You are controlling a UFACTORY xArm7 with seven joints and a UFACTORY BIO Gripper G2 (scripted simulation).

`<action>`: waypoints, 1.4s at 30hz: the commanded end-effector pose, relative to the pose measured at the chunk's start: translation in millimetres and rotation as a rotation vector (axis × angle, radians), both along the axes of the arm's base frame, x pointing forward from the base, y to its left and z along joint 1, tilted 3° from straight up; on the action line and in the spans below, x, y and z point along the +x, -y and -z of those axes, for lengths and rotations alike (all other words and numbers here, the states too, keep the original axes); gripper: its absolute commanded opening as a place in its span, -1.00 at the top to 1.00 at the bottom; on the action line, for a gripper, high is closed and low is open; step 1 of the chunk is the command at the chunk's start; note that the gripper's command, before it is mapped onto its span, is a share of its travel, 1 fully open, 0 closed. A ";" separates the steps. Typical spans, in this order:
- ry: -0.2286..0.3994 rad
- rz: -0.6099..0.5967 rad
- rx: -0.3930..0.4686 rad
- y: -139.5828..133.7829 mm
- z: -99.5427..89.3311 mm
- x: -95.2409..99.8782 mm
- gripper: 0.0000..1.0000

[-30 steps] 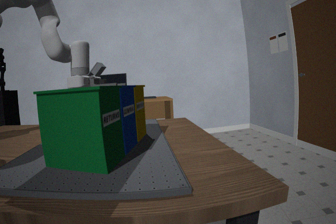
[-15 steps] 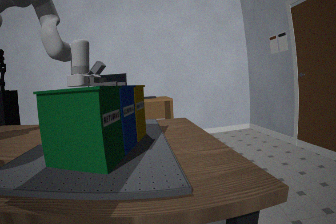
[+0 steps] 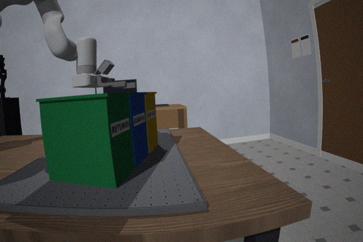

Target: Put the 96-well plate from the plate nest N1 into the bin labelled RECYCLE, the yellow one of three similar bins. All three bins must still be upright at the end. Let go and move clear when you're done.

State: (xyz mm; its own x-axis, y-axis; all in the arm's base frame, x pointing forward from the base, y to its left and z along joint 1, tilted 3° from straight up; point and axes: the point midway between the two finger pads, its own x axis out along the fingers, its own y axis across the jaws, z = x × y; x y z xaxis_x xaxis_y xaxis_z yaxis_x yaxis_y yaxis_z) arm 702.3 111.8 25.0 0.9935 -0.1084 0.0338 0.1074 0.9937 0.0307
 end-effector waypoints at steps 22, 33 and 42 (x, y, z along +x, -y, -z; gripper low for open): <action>0.011 -0.242 -0.009 11.1 -25.9 -45.2 0.64; 0.010 -0.242 -0.009 23.3 -43.6 -95.8 0.64; 0.010 -0.242 -0.009 31.0 -54.9 -128.0 0.64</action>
State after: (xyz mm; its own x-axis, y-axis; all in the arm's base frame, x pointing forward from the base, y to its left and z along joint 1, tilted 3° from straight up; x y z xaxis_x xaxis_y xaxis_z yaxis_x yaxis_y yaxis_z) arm 595.7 86.0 68.9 0.9904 0.1330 0.0389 -0.1339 0.9908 0.0212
